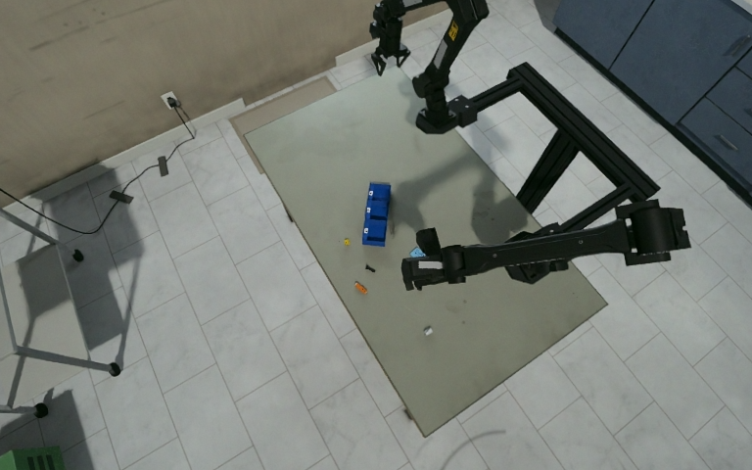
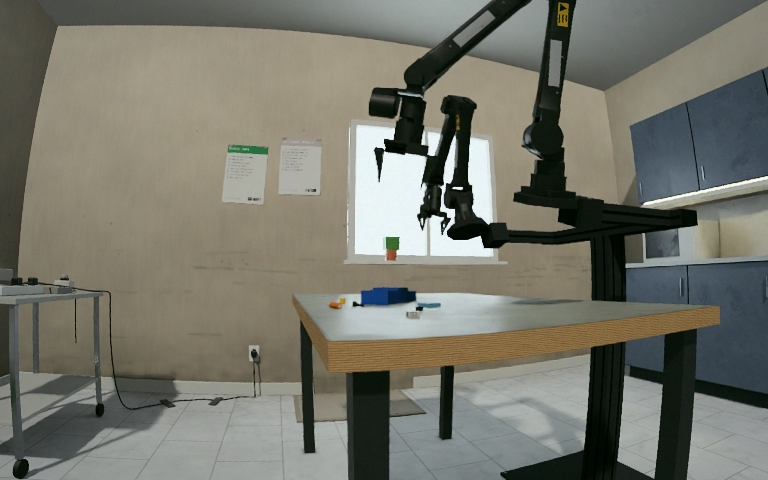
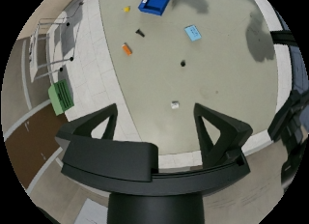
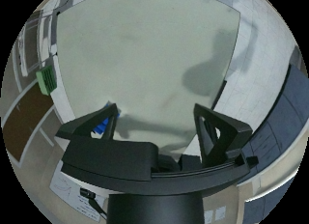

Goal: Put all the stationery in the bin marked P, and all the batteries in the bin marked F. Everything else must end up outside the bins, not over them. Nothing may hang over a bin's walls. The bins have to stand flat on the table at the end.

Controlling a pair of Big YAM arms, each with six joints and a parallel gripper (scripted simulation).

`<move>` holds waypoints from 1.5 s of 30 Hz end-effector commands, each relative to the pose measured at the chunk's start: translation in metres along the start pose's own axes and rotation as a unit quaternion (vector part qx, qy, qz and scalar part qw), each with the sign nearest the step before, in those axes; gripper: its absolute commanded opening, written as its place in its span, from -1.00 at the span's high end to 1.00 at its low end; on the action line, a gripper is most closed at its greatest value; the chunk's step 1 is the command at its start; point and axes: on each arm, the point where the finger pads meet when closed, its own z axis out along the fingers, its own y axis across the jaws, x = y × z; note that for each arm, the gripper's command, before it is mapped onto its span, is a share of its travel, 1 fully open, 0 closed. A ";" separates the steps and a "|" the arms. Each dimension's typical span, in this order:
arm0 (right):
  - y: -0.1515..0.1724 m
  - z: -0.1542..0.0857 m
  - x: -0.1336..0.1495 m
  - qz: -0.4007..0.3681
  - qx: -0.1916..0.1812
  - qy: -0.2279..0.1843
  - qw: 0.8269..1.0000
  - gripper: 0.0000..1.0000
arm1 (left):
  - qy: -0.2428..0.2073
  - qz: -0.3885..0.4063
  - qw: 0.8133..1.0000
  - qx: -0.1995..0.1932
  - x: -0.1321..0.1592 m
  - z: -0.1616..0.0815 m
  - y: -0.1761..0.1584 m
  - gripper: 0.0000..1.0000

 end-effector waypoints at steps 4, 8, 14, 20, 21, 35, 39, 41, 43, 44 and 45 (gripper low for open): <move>-0.019 -0.019 -0.023 0.035 0.012 -0.021 0.999 -1.00 | -0.001 0.000 1.000 -0.004 -0.001 -0.002 0.003 -1.00; -0.037 -0.022 -0.020 0.066 0.020 -0.026 0.997 -1.00 | -0.001 0.000 1.000 -0.004 -0.001 -0.002 0.003 -1.00; -0.068 -0.028 -0.013 0.121 0.035 -0.034 0.991 -1.00 | -0.001 0.000 1.000 -0.004 -0.001 -0.002 0.003 -1.00; -0.088 -0.033 -0.007 0.158 0.044 -0.039 0.986 -1.00 | -0.001 0.000 1.000 -0.004 -0.001 -0.002 0.003 -1.00; -0.092 -0.034 -0.005 0.166 0.046 -0.041 0.984 -1.00 | -0.001 0.000 1.000 -0.004 -0.001 -0.002 0.003 -1.00; -0.125 -0.043 0.011 0.230 0.063 -0.050 0.970 -1.00 | -0.001 0.000 1.000 -0.004 -0.001 -0.002 0.003 -1.00; -0.127 -0.043 0.012 0.234 0.064 -0.050 0.969 -1.00 | -0.001 0.000 1.000 -0.004 -0.001 -0.002 0.003 -1.00; -0.127 -0.043 0.012 0.234 0.064 -0.050 0.969 -1.00 | -0.001 0.000 1.000 -0.004 -0.001 -0.002 0.003 -1.00; -0.127 -0.043 0.012 0.234 0.064 -0.050 0.969 -1.00 | -0.001 0.000 1.000 -0.004 -0.001 -0.002 0.003 -1.00; -0.127 -0.043 0.012 0.234 0.064 -0.050 0.969 -1.00 | -0.001 0.000 1.000 -0.004 -0.001 -0.002 0.003 -1.00; -0.127 -0.043 0.012 0.234 0.064 -0.050 0.969 -1.00 | -0.001 0.000 1.000 -0.004 -0.001 -0.002 0.003 -1.00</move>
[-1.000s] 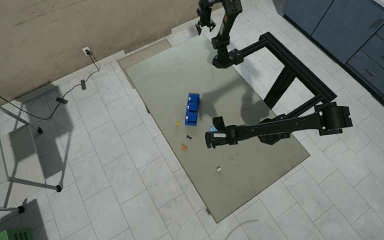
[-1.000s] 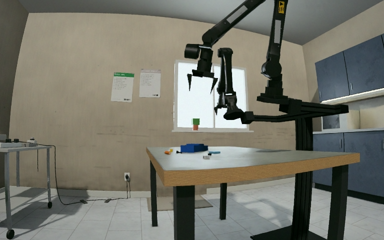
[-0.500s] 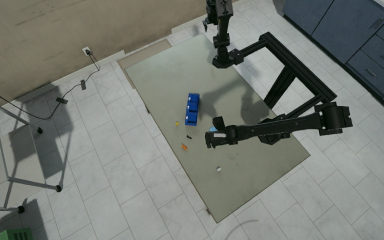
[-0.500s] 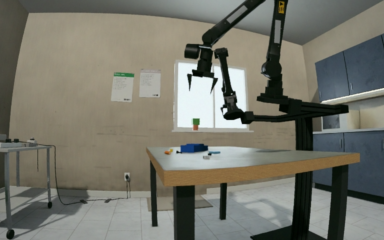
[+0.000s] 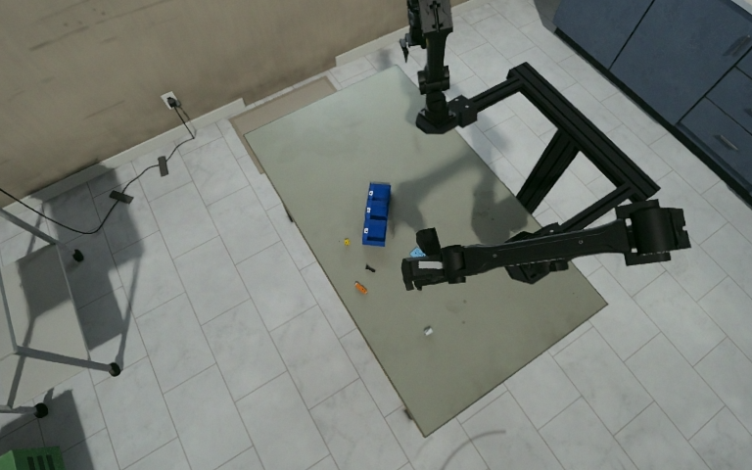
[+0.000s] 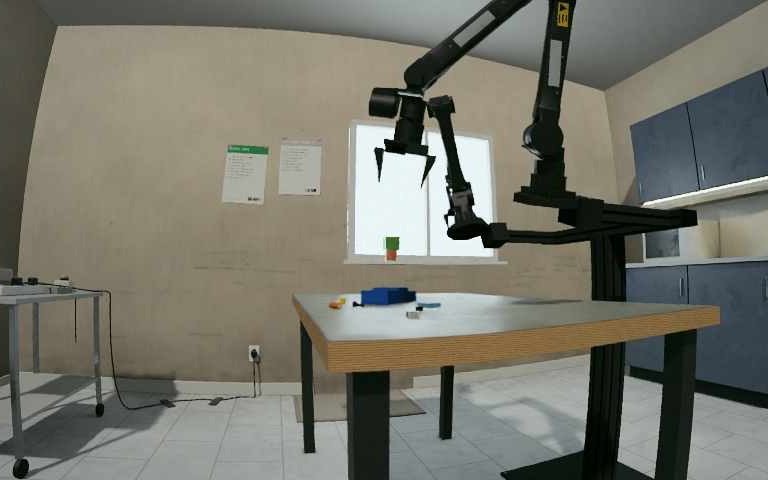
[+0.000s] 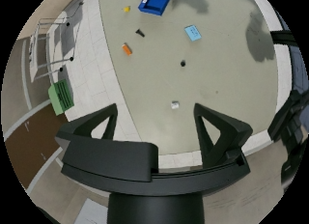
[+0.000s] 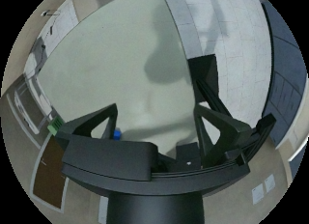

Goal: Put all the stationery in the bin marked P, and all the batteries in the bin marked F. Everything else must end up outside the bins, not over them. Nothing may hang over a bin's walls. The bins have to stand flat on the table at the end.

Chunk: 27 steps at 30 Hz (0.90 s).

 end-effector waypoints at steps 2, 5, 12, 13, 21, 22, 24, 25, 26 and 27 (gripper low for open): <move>-0.004 -0.016 -0.024 0.008 0.003 -0.018 1.000 -1.00 | -0.001 0.000 1.000 -0.004 -0.001 -0.002 0.003 -1.00; -0.004 -0.016 -0.024 0.008 0.003 -0.018 1.000 -1.00 | -0.001 0.000 1.000 -0.004 -0.001 -0.002 0.003 -1.00; -0.004 -0.016 -0.024 0.008 0.003 -0.018 1.000 -1.00 | 0.000 0.000 1.000 0.000 0.000 0.000 0.000 -1.00; -0.004 -0.016 -0.024 0.008 0.003 -0.018 1.000 -1.00 | 0.000 0.000 1.000 0.000 0.000 0.000 0.000 -1.00; -0.004 -0.016 -0.024 0.008 0.003 -0.018 1.000 -1.00 | 0.000 0.000 1.000 0.000 0.000 0.000 0.000 -1.00; -0.004 -0.016 -0.024 0.008 0.003 -0.018 1.000 -1.00 | 0.000 0.000 1.000 0.000 0.000 0.000 0.000 -1.00; -0.004 -0.016 -0.024 0.008 0.003 -0.018 1.000 -1.00 | 0.000 0.000 1.000 0.000 0.000 0.000 0.000 -1.00; -0.004 -0.016 -0.024 0.008 0.003 -0.018 1.000 -1.00 | 0.000 0.000 1.000 0.000 0.000 0.000 0.000 -1.00; -0.004 -0.016 -0.024 0.008 0.003 -0.018 1.000 -1.00 | 0.000 0.000 1.000 0.000 0.000 0.000 0.000 -1.00; -0.004 -0.016 -0.024 0.008 0.003 -0.018 1.000 -1.00 | 0.000 0.000 1.000 0.000 0.000 0.000 0.000 -1.00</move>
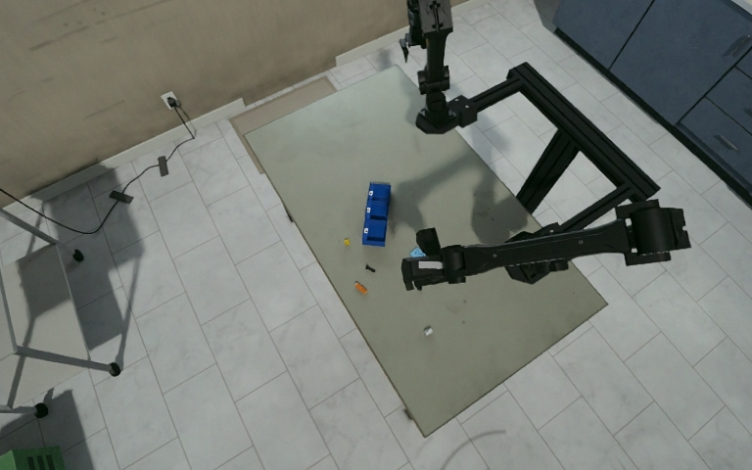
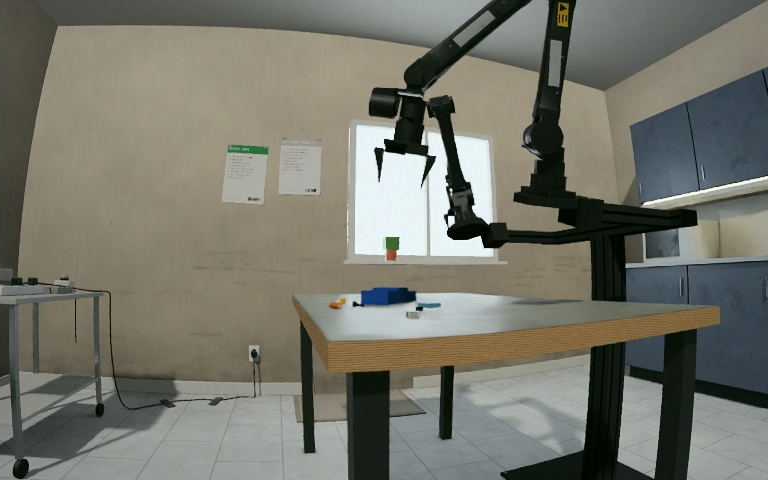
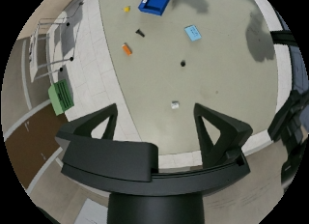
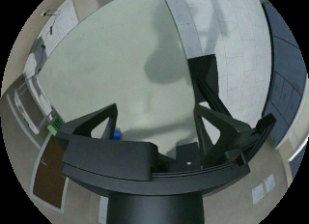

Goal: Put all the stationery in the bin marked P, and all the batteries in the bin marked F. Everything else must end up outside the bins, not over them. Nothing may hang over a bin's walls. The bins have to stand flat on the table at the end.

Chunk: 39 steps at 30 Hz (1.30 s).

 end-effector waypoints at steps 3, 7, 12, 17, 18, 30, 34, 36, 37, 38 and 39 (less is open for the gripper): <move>-0.004 -0.016 -0.024 0.008 0.003 -0.018 1.000 -1.00 | 0.000 0.000 1.000 0.000 0.000 0.000 0.000 -1.00; -0.004 -0.016 -0.024 0.008 0.003 -0.018 1.000 -1.00 | 0.000 0.000 1.000 0.000 0.000 0.000 0.000 -1.00; -0.004 -0.016 -0.024 0.008 0.003 -0.018 1.000 -1.00 | 0.000 0.000 1.000 0.000 0.000 0.000 0.000 -1.00; -0.004 -0.016 -0.024 0.008 0.003 -0.018 1.000 -1.00 | 0.000 -0.001 1.000 0.000 0.007 0.020 -0.002 -1.00; -0.004 -0.016 -0.024 0.008 0.003 -0.018 1.000 -1.00 | -0.001 -0.001 1.000 0.000 0.008 0.028 -0.004 -1.00; -0.004 -0.016 -0.024 0.008 0.003 -0.018 1.000 -1.00 | 0.001 -0.074 0.997 -0.013 -0.014 0.055 0.003 -1.00; -0.004 -0.016 -0.024 0.008 0.003 -0.018 1.000 -1.00 | 0.005 -0.130 0.991 0.014 -0.025 0.066 -0.007 -1.00; -0.004 -0.016 -0.024 0.008 0.003 -0.018 1.000 -1.00 | 0.006 -0.153 0.988 0.018 -0.034 0.067 -0.010 -1.00; -0.004 -0.016 -0.024 0.008 0.003 -0.018 1.000 -1.00 | 0.007 -0.160 0.987 0.018 -0.034 0.067 -0.010 -1.00; -0.004 -0.016 -0.024 0.008 0.003 -0.018 1.000 -1.00 | 0.008 -0.174 0.984 0.021 -0.042 0.068 -0.015 -1.00; -0.004 -0.016 -0.024 0.008 0.003 -0.018 1.000 -1.00 | 0.009 -0.185 0.982 0.023 -0.042 0.068 -0.016 -1.00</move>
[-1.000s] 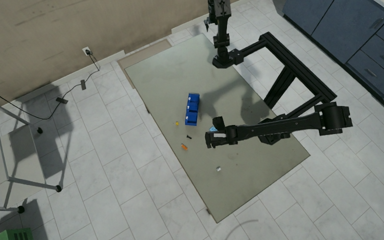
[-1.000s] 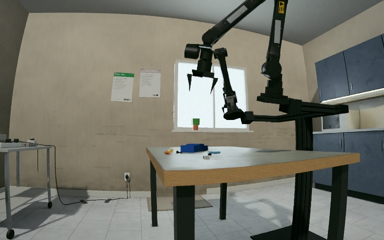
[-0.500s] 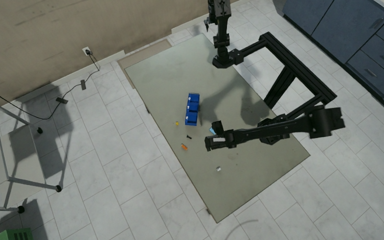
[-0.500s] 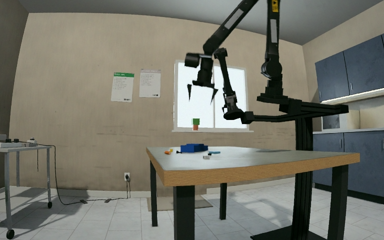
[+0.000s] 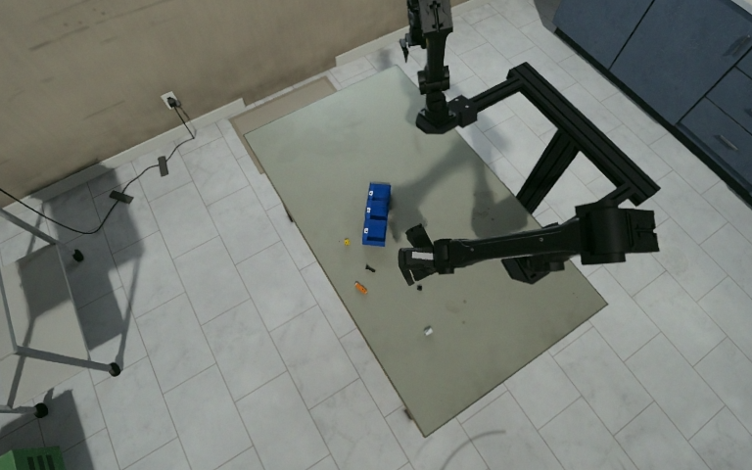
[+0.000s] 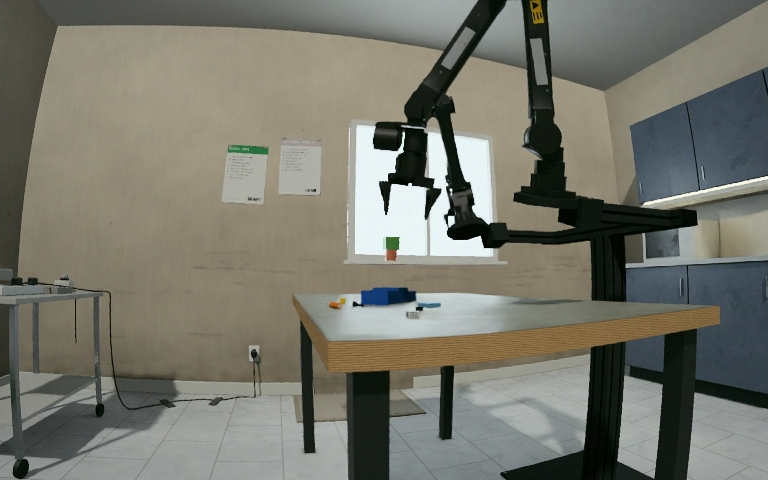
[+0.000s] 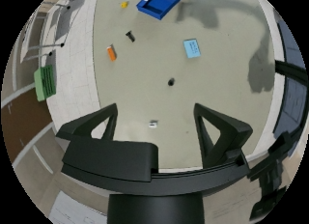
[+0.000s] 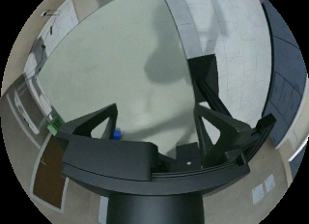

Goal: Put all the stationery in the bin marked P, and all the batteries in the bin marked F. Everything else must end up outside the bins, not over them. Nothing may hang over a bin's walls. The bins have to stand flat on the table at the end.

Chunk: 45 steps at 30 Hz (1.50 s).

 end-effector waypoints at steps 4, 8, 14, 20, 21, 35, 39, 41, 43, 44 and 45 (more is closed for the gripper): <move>-0.004 -0.016 -0.024 0.008 0.003 -0.018 1.000 -1.00 | 0.008 -0.112 0.994 0.004 -0.026 0.000 -0.001 -1.00; -0.004 -0.016 -0.024 0.008 0.003 -0.018 1.000 -1.00 | 0.012 -0.150 0.989 0.007 -0.033 0.001 -0.006 -1.00; -0.004 -0.016 -0.024 0.008 0.003 -0.018 1.000 -1.00 | 0.020 -0.218 0.976 0.012 -0.047 0.002 -0.019 -1.00; -0.004 -0.016 -0.024 0.008 0.003 -0.018 1.000 -1.00 | 0.031 -0.281 0.959 0.016 -0.064 0.005 -0.037 -1.00; -0.004 -0.016 -0.024 0.008 0.003 -0.018 1.000 -1.00 | 0.032 -0.292 0.956 0.016 -0.065 0.005 -0.037 -1.00; -0.004 -0.016 -0.024 0.008 0.003 -0.018 1.000 -1.00 | 0.057 -0.431 0.901 0.012 -0.090 0.008 -0.071 -1.00; -0.004 -0.016 -0.024 0.008 0.003 -0.018 1.000 -1.00 | 0.066 -0.472 0.879 0.008 -0.099 0.010 -0.084 -1.00; -0.004 -0.016 -0.024 0.008 0.003 -0.018 1.000 -1.00 | 0.066 -0.472 0.879 0.008 -0.099 0.010 -0.084 -1.00; -0.004 -0.016 -0.024 0.008 0.003 -0.018 1.000 -1.00 | 0.071 -0.505 0.860 0.003 -0.102 0.010 -0.091 -1.00; -0.004 -0.016 -0.024 0.008 0.003 -0.018 1.000 -1.00 | 0.072 -0.515 0.854 0.001 -0.102 0.010 -0.091 -1.00; -0.004 -0.016 -0.024 0.008 0.003 -0.018 1.000 -1.00 | 0.075 -0.525 0.848 0.000 -0.106 0.011 -0.098 -1.00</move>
